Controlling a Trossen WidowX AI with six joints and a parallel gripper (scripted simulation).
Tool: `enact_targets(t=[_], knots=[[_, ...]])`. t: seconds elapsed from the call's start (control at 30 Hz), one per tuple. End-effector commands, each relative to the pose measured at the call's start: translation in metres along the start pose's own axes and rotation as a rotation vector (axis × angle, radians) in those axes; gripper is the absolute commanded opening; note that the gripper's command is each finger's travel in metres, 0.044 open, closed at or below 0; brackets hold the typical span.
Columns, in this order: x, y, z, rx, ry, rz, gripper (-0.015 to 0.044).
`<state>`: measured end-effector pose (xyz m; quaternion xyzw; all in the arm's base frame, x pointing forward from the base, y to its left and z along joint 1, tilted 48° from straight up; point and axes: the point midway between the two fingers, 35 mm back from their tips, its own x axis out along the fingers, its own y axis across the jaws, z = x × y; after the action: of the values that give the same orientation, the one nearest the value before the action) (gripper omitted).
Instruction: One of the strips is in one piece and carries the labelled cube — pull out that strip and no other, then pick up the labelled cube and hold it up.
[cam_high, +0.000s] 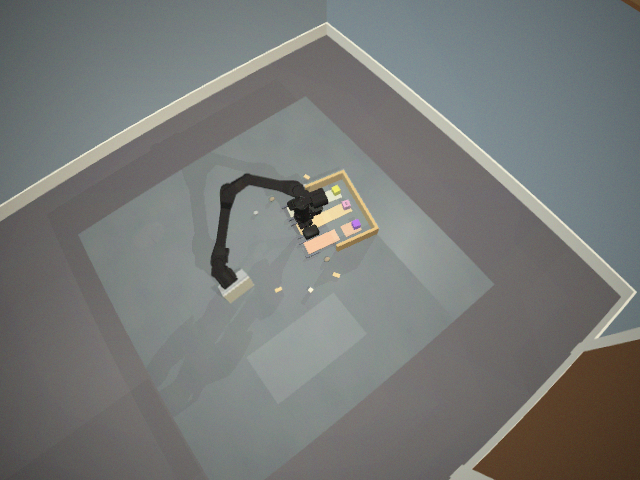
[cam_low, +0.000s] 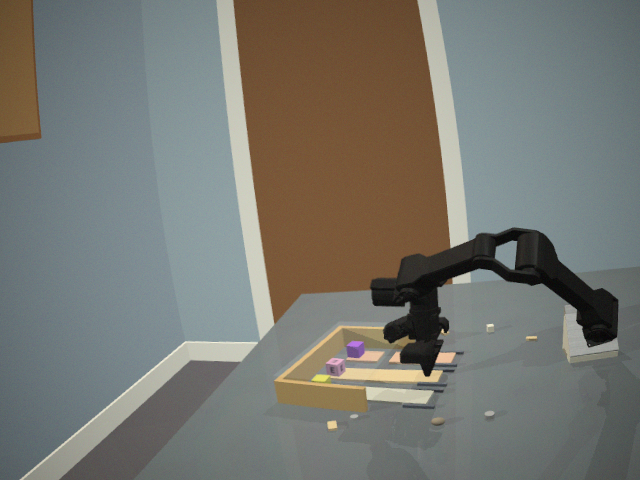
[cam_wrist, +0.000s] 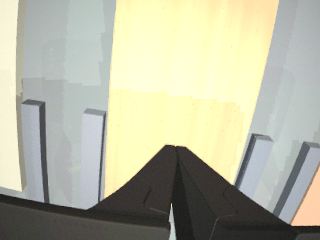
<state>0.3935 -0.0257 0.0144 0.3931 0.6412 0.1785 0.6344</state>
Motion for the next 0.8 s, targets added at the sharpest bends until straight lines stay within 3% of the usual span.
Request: enact_targets(t=[0.0,0.77], knots=[[0.001,0.000,0.001,0.002,-0.002,0.003,0.0000],[0.003,0.000,-0.018,0.003,-0.001,0.003,0.0000]])
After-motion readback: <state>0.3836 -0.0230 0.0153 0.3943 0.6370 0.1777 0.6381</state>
